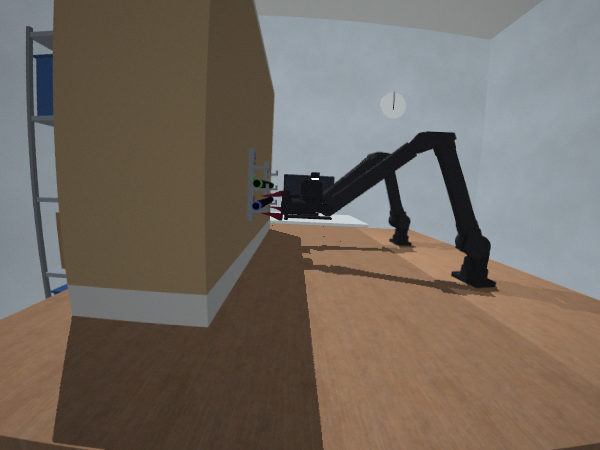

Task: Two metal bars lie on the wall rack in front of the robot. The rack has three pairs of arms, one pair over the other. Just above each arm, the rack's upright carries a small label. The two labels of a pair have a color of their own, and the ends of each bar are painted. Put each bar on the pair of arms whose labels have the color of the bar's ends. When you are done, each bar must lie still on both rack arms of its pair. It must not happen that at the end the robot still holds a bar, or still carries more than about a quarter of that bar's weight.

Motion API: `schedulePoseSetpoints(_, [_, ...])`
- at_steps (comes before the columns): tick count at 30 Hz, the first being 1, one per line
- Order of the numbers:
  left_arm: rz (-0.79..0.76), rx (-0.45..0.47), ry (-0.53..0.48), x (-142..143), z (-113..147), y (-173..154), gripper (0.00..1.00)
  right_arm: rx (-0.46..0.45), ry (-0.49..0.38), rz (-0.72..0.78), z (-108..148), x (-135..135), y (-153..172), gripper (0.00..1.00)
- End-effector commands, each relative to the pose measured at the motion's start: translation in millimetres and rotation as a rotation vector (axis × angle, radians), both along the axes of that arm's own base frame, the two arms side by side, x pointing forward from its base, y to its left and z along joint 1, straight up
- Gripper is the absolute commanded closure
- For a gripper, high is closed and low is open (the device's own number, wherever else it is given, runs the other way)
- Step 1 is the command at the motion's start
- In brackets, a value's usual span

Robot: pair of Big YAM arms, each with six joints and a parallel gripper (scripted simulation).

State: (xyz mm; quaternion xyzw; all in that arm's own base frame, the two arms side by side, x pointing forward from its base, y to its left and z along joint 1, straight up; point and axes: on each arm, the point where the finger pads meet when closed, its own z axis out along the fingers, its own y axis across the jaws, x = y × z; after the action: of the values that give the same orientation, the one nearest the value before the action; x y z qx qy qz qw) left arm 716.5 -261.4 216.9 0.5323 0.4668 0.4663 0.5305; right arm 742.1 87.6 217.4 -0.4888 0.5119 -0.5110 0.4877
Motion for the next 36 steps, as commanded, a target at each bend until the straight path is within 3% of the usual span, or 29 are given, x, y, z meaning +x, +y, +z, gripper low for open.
schedulePoseSetpoints(1, [0.01, -0.017, -0.037, 19, 24, 2, 0.36, 0.028, -0.041, -0.011, 21, 21, -8, 0.36])
schedulePoseSetpoints(29, [0.009, -0.018, -0.037, 30, 24, 0, 0.36, 0.028, -0.041, -0.011, 21, 32, -8, 0.36])
schedulePoseSetpoints(36, [0.009, -0.018, -0.037, 30, 24, 1, 0.46, 0.028, -0.041, -0.011, 21, 31, -8, 0.46])
